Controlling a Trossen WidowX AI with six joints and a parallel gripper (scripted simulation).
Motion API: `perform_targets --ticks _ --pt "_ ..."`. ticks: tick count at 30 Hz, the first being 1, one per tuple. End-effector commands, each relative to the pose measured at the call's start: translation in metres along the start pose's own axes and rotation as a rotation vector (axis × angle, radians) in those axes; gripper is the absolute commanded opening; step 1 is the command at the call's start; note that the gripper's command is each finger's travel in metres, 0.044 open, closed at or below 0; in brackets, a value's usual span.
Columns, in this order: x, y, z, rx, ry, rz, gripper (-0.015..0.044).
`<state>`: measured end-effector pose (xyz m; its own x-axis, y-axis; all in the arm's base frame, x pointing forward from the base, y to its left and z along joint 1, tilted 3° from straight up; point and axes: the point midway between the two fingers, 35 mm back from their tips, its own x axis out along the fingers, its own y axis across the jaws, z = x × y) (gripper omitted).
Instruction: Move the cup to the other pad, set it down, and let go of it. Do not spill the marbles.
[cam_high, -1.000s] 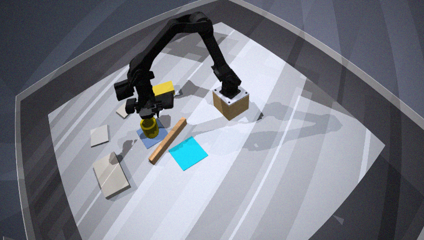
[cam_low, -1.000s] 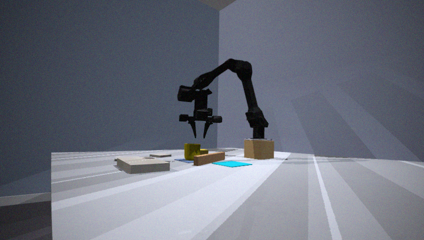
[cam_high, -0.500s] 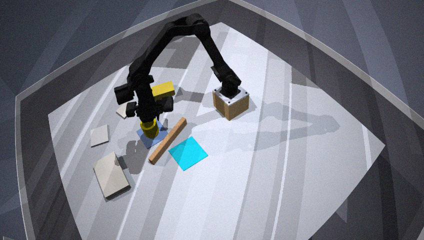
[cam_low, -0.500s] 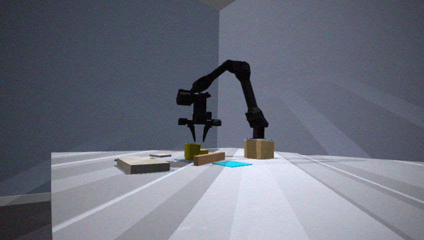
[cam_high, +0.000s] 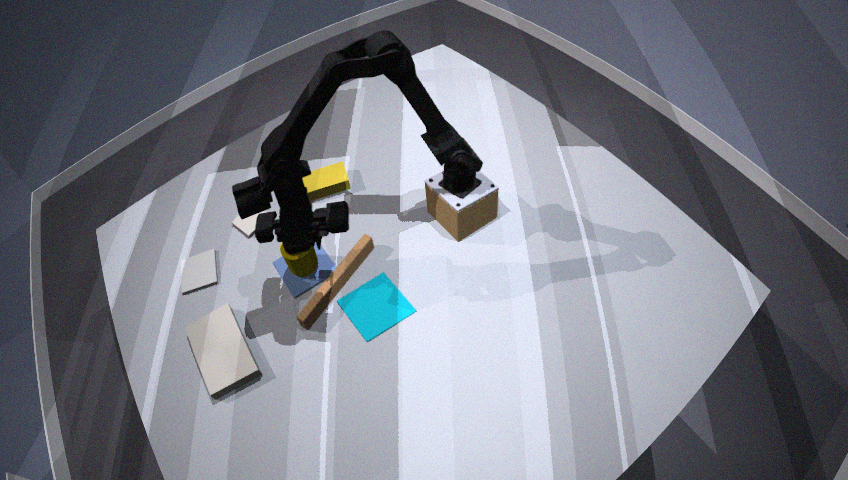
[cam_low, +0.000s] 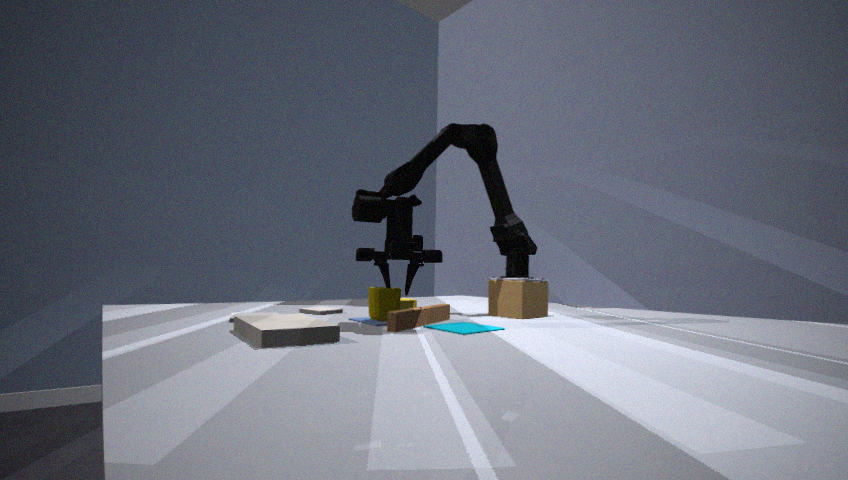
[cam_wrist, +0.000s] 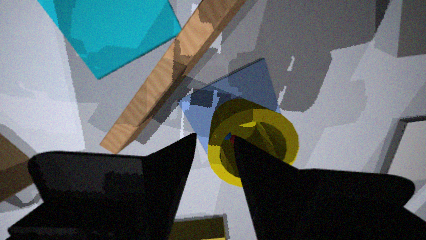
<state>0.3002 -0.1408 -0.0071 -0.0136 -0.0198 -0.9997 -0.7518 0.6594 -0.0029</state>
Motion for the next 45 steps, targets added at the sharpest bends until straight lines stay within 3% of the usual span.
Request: perform_targets --ticks 1,14,38,45 --pt "0.007 0.001 -0.001 -0.006 0.005 0.000 0.0167" --pt "0.021 0.002 -0.001 -0.006 0.005 0.000 0.0167" --pt "0.019 0.002 -0.001 0.000 0.001 0.003 0.0000" --pt "0.000 0.001 0.000 -0.002 0.002 0.002 0.0000"
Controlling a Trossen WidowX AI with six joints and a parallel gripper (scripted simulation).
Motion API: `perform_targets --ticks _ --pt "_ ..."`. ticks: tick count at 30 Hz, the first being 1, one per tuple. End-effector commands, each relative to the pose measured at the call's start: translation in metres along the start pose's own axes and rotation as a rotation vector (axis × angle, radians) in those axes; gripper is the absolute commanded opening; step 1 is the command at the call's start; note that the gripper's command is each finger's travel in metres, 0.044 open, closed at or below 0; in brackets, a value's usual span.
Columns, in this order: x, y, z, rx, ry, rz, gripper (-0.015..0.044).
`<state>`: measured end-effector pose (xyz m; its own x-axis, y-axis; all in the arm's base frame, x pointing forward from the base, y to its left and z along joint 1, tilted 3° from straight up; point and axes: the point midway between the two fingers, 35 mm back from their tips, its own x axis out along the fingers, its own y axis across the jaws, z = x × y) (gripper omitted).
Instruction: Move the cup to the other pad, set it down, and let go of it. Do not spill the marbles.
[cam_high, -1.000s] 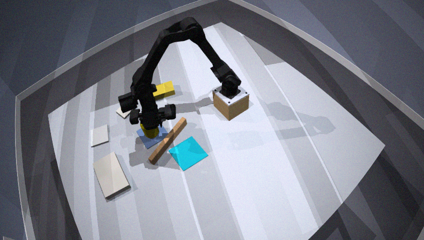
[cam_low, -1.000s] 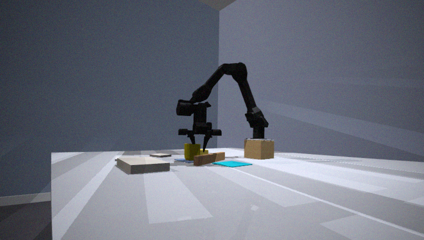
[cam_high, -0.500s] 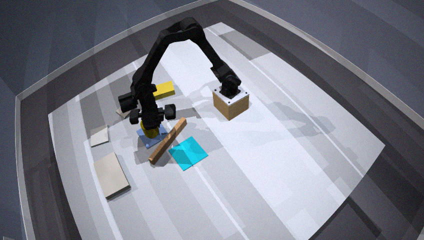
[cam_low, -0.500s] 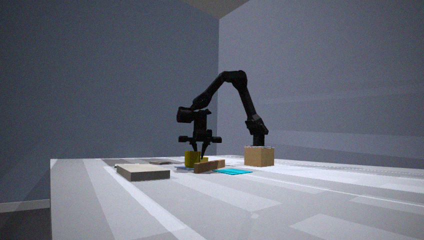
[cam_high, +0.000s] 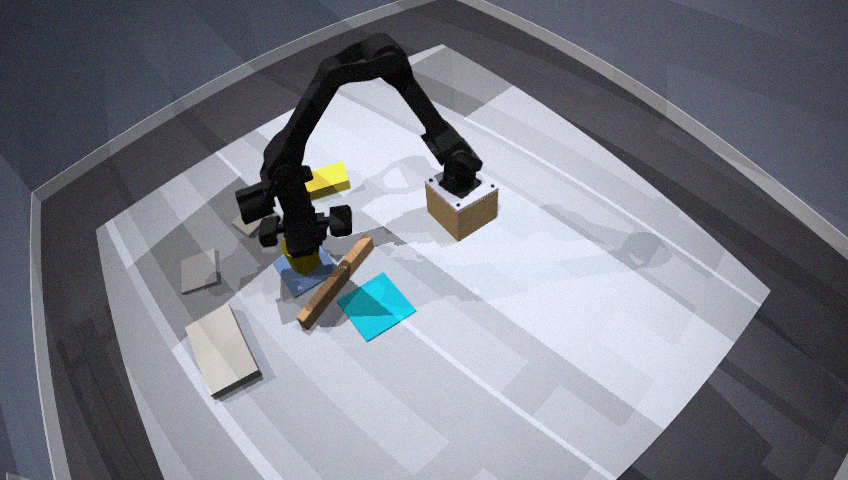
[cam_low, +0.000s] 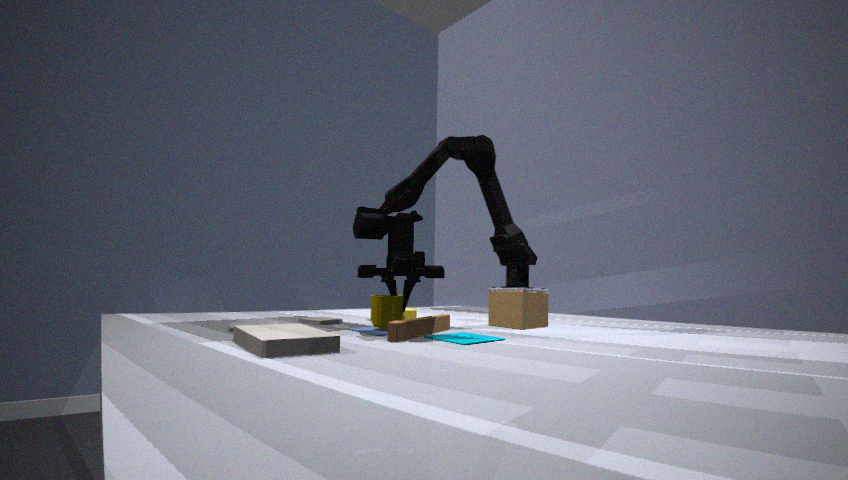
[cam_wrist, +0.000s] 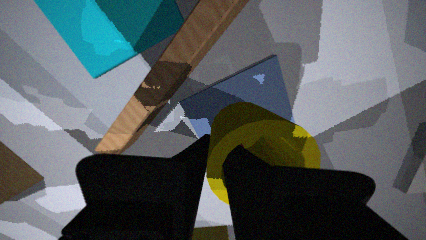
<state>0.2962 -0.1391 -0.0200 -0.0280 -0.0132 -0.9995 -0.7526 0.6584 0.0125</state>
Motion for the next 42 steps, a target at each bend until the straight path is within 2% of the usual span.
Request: perform_targets --ticks 1,10,30,42 --pt "-0.017 -0.003 0.001 -0.001 -0.002 -0.014 0.0000" --pt "-0.054 0.000 0.001 -0.004 0.000 -0.015 0.0000" --pt "-0.051 0.000 0.002 -0.009 -0.004 -0.015 0.0000" --pt "-0.051 0.020 0.019 -0.006 -0.003 -0.013 0.0000"
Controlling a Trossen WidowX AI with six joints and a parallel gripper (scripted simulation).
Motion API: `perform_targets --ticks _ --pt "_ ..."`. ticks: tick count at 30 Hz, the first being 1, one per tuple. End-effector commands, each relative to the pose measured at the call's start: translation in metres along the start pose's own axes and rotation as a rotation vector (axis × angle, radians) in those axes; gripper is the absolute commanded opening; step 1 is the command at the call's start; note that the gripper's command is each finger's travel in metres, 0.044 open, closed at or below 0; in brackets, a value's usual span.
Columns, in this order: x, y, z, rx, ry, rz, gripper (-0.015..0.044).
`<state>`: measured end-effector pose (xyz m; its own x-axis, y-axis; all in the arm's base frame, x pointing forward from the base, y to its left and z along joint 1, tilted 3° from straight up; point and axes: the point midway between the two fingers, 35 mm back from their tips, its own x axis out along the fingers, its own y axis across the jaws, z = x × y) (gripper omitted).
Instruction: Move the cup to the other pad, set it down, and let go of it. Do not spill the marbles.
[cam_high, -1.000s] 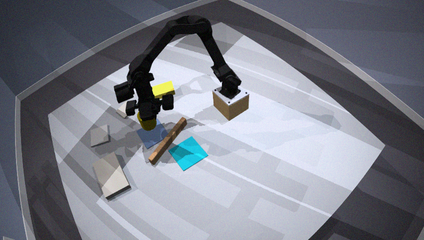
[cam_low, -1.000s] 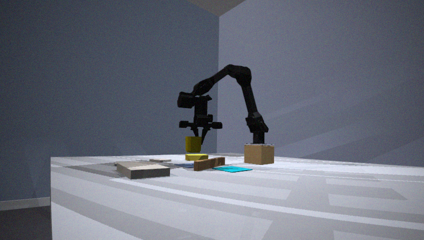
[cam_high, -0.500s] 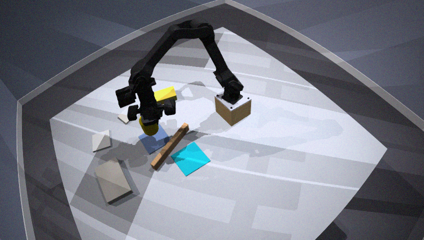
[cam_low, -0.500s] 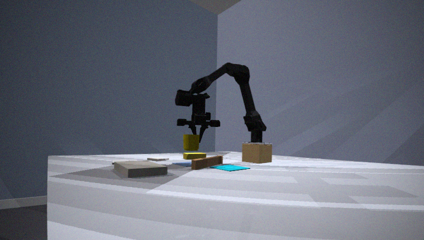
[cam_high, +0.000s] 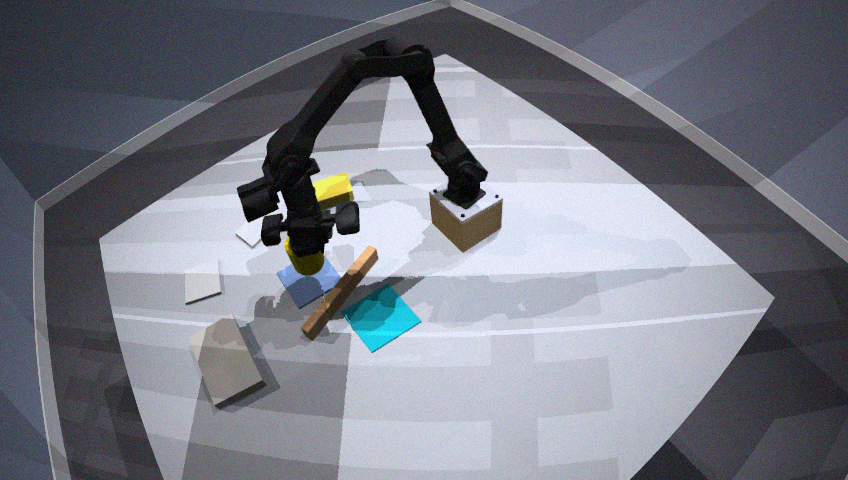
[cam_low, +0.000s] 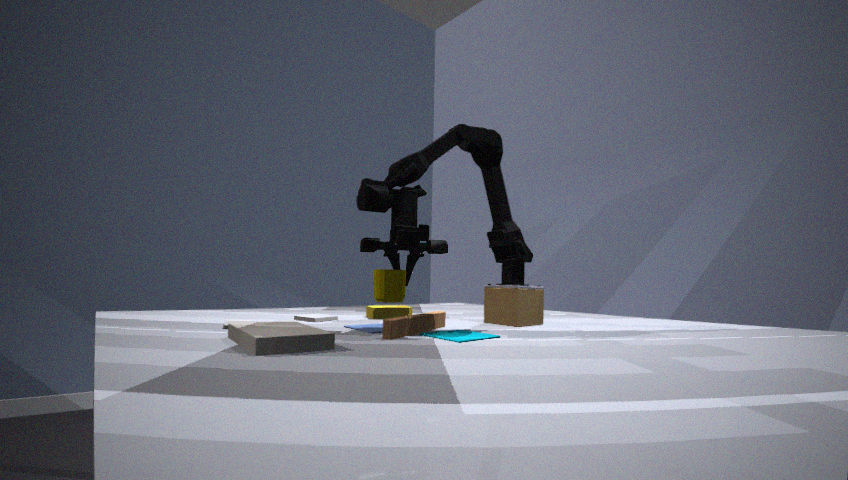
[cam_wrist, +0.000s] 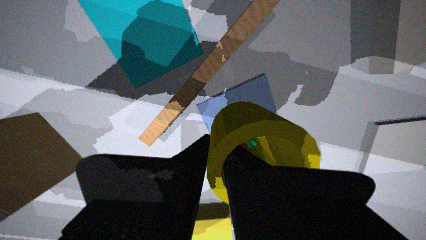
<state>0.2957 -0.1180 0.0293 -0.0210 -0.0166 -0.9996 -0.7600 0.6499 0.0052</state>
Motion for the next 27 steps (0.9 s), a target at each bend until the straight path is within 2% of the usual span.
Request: perform_targets --ticks 1,27 --pt "-0.001 0.007 0.006 0.006 -0.001 -0.005 0.0000" --pt "-0.002 0.056 0.046 0.007 -0.004 -0.001 0.0000"
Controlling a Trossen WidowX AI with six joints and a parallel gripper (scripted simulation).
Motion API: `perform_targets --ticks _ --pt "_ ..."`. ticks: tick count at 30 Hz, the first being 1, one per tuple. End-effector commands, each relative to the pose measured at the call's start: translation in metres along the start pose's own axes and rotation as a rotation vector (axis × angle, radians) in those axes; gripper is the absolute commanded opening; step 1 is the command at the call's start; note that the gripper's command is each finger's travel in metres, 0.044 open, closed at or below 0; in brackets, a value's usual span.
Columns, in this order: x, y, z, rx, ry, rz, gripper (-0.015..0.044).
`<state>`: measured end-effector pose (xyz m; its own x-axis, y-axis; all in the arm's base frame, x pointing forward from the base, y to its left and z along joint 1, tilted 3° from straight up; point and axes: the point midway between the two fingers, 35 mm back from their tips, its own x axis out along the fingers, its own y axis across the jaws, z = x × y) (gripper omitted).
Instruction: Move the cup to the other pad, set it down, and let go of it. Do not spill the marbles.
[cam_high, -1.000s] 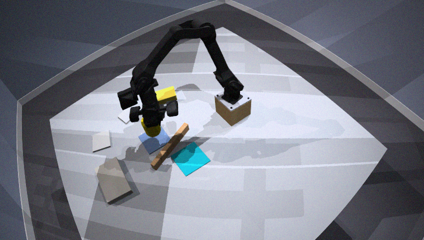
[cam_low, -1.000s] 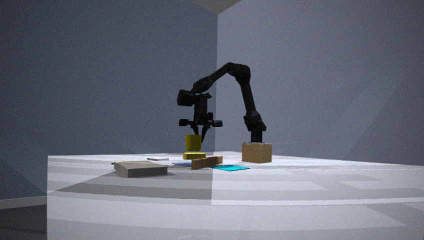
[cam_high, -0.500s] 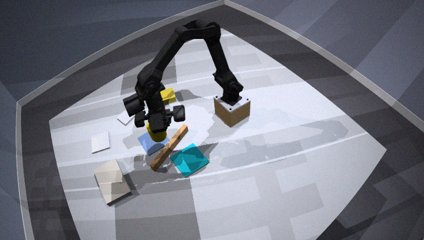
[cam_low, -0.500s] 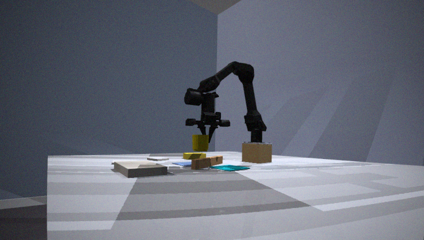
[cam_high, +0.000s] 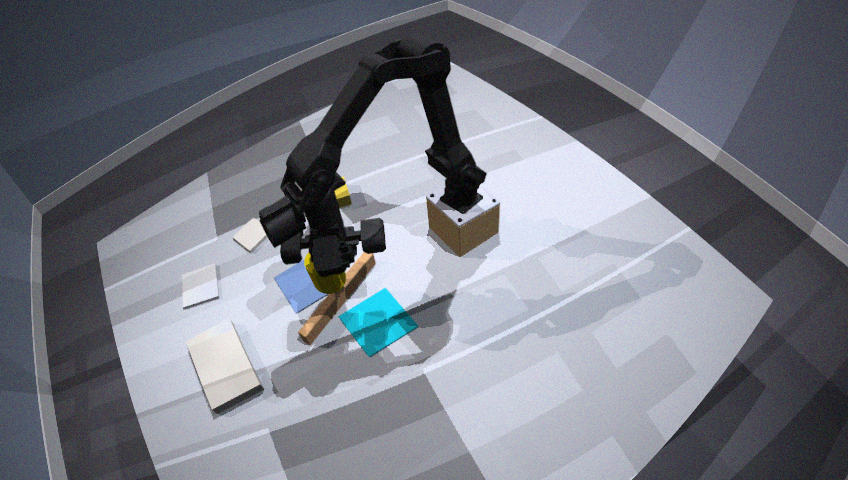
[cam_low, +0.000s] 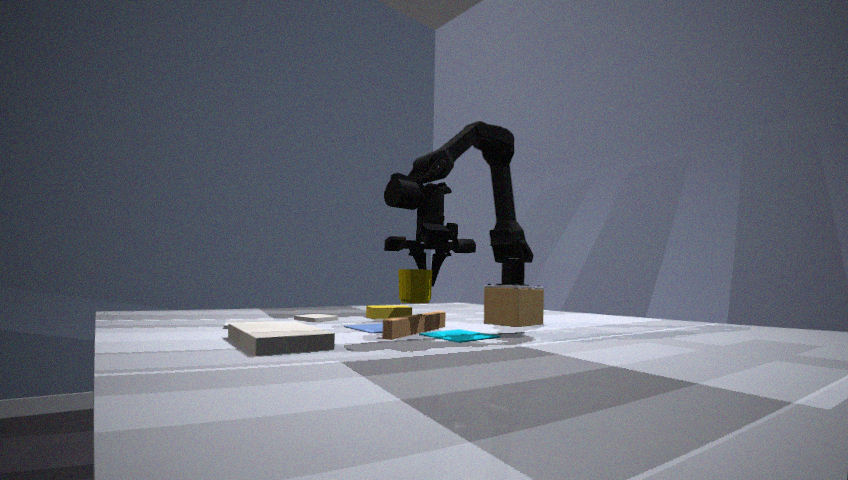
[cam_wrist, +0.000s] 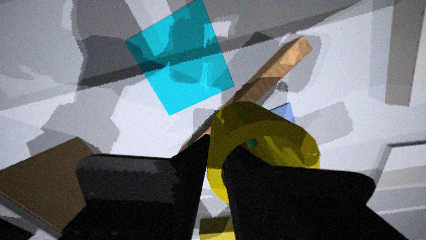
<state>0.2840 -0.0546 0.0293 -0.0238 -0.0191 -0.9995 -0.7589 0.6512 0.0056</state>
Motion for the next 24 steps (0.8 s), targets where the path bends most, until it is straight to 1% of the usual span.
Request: perform_targets --ticks 1,24 --pt "-0.001 0.007 0.006 0.005 -0.008 -0.001 0.0000" --pt "-0.003 0.046 0.037 0.005 -0.011 0.002 0.0000"
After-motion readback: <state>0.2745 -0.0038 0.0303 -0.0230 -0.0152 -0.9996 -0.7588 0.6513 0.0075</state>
